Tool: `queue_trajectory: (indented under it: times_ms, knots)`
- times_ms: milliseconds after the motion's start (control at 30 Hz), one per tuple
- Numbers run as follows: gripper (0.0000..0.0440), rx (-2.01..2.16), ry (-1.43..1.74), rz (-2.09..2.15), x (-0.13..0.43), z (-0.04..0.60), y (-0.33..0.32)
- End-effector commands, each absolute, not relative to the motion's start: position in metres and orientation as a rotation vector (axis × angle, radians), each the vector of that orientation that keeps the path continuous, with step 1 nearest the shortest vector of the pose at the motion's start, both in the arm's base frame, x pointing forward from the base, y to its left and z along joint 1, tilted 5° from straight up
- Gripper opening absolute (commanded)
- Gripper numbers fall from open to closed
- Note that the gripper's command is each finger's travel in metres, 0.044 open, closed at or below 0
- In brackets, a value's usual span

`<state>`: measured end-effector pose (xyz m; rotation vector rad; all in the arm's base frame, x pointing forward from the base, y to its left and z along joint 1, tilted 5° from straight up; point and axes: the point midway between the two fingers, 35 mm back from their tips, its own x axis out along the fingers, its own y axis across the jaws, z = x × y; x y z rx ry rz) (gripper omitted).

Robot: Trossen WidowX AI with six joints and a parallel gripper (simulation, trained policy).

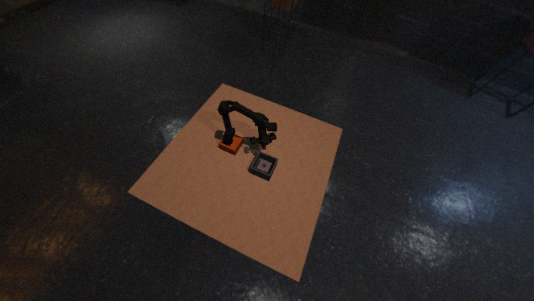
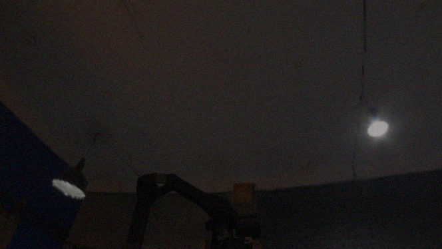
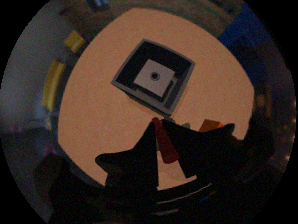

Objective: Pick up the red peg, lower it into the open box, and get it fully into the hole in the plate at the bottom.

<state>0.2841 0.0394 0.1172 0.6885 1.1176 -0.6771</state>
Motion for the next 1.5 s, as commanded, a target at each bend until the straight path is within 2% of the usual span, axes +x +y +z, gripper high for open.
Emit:
queue_trajectory:
  times_ms: [0, 633, 1100, 1167, 1367, 1467]
  knots:
    - [0.0, 0.697, 1.094, -0.7, 0.295, 0.121, 0.023]
    - [0.0003, 0.766, 1.056, -0.793, 0.329, 0.104, -0.039]
    - [0.0009, 0.799, 1.113, -0.815, 0.344, 0.07, -0.058]
    - [0.0027, 0.794, 1.128, -0.817, 0.345, 0.063, -0.059]
    - [0.0156, 0.758, 1.173, -0.817, 0.346, 0.048, -0.065]
    - [0.0162, 0.748, 1.185, -0.82, 0.349, 0.046, -0.066]
